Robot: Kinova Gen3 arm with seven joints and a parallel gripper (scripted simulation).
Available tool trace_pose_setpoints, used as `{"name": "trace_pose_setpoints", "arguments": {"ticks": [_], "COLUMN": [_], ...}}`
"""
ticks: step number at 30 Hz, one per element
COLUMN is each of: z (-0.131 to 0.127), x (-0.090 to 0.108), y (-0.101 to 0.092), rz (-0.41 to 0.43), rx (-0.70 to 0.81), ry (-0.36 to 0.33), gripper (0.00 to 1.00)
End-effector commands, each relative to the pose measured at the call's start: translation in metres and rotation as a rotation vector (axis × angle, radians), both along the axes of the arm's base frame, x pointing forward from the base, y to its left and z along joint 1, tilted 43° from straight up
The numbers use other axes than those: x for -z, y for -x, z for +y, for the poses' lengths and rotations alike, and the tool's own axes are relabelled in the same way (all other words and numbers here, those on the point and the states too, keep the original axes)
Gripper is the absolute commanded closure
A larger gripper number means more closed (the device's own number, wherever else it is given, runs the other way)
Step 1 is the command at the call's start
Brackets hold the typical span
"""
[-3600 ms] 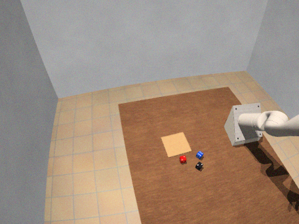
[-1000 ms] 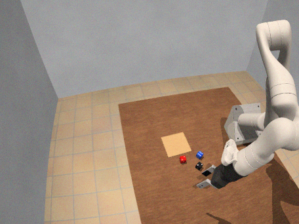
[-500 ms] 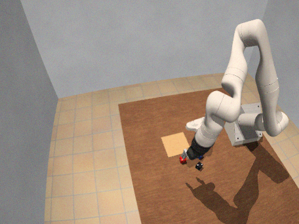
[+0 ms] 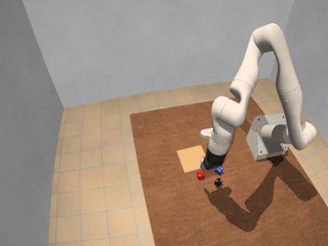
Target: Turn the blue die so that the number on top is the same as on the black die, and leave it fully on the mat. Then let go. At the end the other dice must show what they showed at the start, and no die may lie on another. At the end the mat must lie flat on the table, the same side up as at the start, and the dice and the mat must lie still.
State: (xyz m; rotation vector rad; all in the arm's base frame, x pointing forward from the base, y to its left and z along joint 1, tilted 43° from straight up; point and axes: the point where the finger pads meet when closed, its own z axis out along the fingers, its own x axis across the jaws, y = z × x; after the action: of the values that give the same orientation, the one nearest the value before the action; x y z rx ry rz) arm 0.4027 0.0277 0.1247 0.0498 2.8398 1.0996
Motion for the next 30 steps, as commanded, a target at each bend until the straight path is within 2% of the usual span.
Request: {"name": "trace_pose_setpoints", "arguments": {"ticks": [1,18,26,28,30], "z": [0.000,0.003,0.037,0.037,0.047], "x": [0.000,0.003,0.038,0.038,0.048], "y": [0.000,-0.001,-0.006,-0.006,-0.008], "rz": [0.001,0.001,0.001,0.001,0.001], "rx": [0.002,0.002,0.002,0.002,0.002], "ry": [-0.004,-0.005,-0.005,-0.005,-0.005], "gripper": [0.00,0.00,0.00,0.00,0.00]}}
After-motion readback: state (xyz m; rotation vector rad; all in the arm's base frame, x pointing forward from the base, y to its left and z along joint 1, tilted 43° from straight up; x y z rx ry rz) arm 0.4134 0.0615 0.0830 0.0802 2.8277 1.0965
